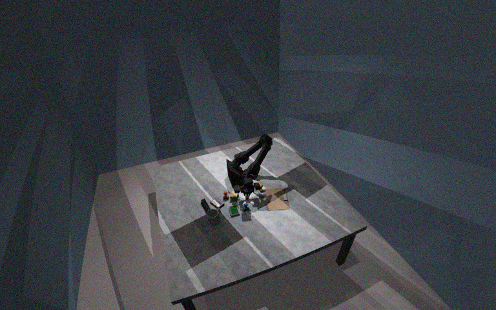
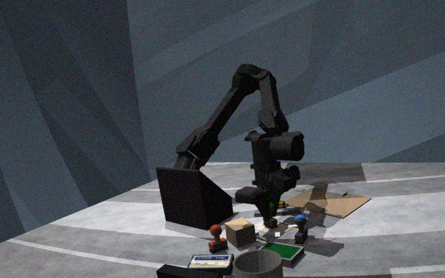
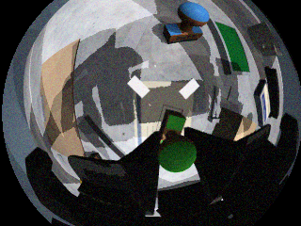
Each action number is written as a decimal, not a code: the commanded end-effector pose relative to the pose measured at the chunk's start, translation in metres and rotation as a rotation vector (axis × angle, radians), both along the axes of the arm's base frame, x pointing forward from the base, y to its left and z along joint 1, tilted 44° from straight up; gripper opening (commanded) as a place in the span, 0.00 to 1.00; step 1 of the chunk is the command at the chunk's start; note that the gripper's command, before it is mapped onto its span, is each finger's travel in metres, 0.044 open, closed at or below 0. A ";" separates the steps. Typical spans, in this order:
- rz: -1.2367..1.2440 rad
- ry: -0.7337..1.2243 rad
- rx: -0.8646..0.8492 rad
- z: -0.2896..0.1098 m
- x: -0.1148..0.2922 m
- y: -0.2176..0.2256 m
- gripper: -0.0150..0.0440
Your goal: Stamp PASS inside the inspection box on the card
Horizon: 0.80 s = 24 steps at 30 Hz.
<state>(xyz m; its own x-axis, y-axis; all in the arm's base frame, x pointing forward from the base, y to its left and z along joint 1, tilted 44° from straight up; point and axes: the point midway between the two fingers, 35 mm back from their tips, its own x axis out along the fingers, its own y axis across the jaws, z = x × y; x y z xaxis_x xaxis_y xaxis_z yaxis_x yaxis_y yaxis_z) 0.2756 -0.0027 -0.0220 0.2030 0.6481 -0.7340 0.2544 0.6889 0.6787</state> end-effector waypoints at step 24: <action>-0.003 0.002 0.008 -0.003 0.000 0.004 0.25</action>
<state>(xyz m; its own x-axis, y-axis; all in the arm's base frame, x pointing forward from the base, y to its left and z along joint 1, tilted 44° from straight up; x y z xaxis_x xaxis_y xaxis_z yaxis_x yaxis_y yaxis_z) 0.2760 -0.0001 -0.0248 0.2030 0.6483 -0.7338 0.2559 0.6883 0.6788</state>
